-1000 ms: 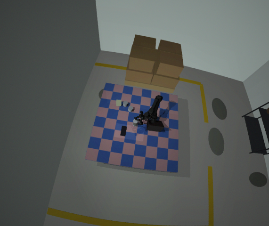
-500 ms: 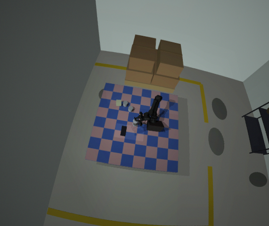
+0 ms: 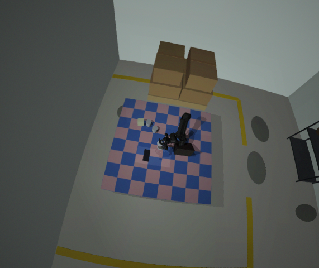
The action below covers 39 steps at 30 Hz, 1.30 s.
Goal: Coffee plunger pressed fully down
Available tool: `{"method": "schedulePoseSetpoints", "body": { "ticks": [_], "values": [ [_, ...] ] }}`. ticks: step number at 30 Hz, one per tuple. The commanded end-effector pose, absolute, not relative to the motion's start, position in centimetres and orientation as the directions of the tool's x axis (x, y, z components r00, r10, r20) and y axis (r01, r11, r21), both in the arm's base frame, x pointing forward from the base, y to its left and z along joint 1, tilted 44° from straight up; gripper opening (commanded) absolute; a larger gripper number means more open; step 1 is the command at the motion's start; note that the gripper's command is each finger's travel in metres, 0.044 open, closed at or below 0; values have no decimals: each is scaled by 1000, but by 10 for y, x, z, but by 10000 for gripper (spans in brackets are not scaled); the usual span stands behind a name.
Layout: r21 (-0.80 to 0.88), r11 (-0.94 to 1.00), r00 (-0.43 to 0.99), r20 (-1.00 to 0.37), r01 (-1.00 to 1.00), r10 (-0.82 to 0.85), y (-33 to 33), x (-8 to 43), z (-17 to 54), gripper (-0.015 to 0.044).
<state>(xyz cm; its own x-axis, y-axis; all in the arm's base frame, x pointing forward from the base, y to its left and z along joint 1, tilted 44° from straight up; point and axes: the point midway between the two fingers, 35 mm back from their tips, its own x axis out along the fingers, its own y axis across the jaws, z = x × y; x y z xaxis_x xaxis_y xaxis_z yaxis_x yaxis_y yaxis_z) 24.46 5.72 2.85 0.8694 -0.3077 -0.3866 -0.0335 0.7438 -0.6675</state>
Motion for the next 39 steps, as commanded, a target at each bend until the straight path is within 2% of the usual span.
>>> {"method": "schedulePoseSetpoints", "body": {
  "ticks": [1,30,39],
  "values": [
    [-682,730,860,-399,-48,-317,51,244,22,121],
    [-673,739,868,-390,-40,-308,55,248,25,121],
    [-673,739,868,-390,-40,-308,55,248,25,357]
  ]
}}
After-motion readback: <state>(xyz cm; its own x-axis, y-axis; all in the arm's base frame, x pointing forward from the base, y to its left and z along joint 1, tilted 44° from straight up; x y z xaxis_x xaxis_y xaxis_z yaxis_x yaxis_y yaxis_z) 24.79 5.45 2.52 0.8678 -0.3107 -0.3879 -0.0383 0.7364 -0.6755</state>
